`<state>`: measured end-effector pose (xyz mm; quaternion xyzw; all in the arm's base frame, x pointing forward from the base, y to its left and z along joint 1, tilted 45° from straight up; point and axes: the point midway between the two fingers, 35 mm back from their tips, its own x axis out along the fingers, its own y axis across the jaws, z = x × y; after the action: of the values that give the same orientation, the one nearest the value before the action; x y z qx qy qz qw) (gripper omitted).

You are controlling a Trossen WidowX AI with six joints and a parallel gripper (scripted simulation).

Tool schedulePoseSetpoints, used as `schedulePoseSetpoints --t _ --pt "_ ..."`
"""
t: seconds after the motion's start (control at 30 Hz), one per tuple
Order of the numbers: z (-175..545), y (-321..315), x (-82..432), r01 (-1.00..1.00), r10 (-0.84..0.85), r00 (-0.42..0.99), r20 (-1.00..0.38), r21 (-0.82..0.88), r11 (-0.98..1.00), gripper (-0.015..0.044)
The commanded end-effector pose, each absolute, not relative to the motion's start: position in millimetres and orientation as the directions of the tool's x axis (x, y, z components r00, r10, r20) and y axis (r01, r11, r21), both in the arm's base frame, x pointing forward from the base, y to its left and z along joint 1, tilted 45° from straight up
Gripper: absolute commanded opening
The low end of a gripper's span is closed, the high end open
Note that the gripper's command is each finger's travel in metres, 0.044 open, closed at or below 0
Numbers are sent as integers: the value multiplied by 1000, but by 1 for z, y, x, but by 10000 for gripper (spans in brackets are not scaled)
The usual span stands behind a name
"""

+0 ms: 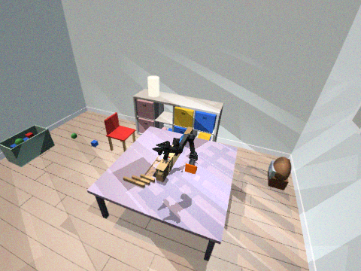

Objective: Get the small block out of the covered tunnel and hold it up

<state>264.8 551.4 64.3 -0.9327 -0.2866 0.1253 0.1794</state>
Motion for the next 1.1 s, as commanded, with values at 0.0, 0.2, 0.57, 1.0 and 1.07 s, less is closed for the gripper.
schedulePoseSetpoints --t 0.0,0.2,0.57,1.0,1.07 --pt "64 551 265 490 580 804 -131 -406 -771 426" --pt "49 518 288 214 489 826 -281 -646 -733 440" --pt "23 422 318 -450 220 810 -544 -816 -363 440" --pt "15 340 320 -667 -12 740 -672 -736 117 440" --pt "15 326 319 -667 -50 725 -687 -718 199 440"
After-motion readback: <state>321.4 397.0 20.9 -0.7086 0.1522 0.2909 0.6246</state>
